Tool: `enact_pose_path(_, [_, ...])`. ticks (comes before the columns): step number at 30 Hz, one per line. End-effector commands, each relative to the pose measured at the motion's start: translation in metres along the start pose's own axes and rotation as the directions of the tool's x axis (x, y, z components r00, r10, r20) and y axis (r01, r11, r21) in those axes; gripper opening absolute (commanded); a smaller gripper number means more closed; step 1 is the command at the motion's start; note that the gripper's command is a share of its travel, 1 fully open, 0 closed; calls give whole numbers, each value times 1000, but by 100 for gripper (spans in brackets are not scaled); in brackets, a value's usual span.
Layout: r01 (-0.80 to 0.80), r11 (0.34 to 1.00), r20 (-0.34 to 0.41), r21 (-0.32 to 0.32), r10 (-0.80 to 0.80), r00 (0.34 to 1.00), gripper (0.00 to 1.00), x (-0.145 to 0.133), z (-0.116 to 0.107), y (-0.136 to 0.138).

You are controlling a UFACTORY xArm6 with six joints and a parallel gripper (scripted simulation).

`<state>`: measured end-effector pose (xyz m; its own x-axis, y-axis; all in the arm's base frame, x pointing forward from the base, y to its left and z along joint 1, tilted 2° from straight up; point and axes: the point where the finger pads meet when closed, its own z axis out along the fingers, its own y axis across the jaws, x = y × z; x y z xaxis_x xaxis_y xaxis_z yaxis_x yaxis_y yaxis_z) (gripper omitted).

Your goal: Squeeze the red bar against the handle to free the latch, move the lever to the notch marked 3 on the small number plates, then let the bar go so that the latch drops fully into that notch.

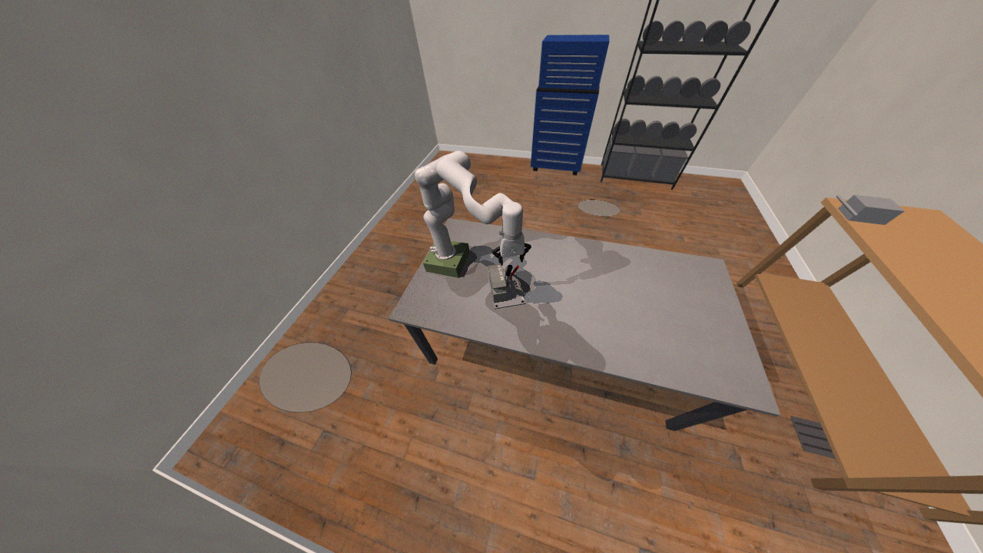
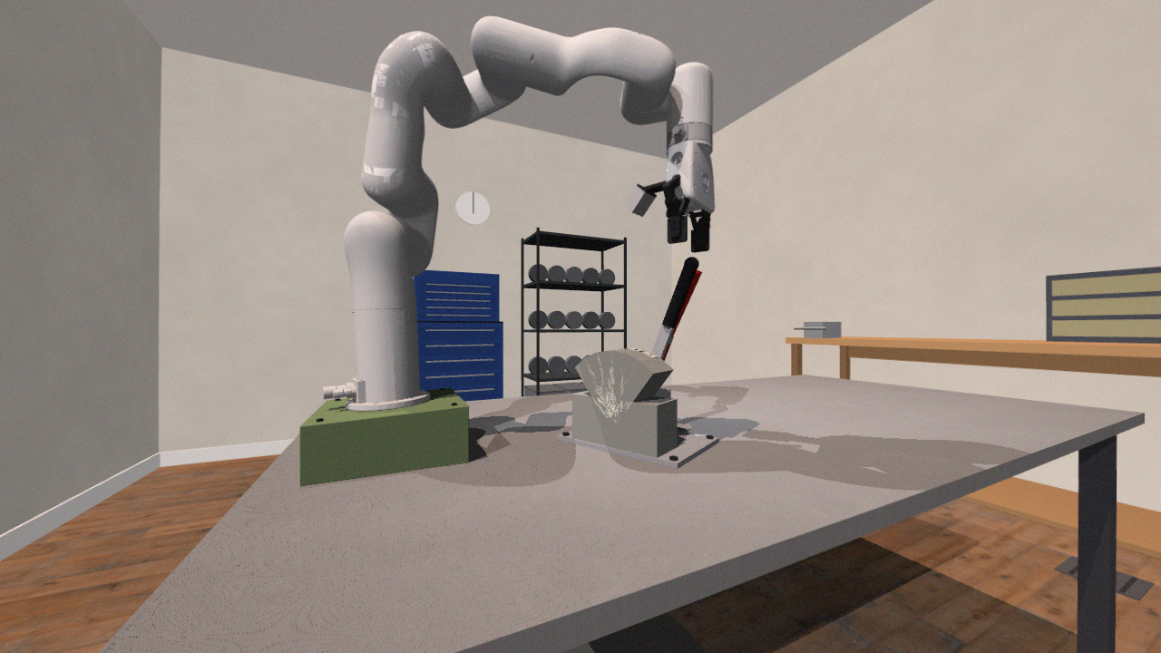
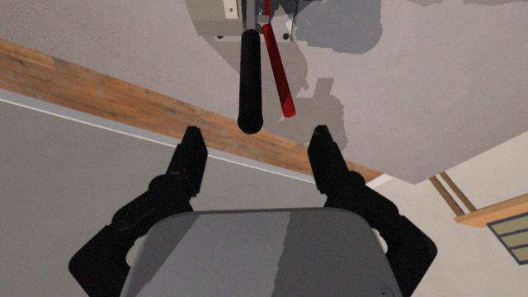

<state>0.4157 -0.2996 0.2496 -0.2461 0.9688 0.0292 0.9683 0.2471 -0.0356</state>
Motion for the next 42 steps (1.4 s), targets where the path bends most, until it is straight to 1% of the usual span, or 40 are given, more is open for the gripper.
enact_pose_path(1, [0,1000,4,-3,0,1000,99,-1,-2,1])
enact_pose_path(21, [0,1000,4,-3,0,1000,99,-1,-2,1])
enact_pose_path(31, [0,1000,4,-3,0,1000,99,-1,2,1])
enact_pose_path(42, [0,1000,4,-3,0,1000,99,-1,17,1])
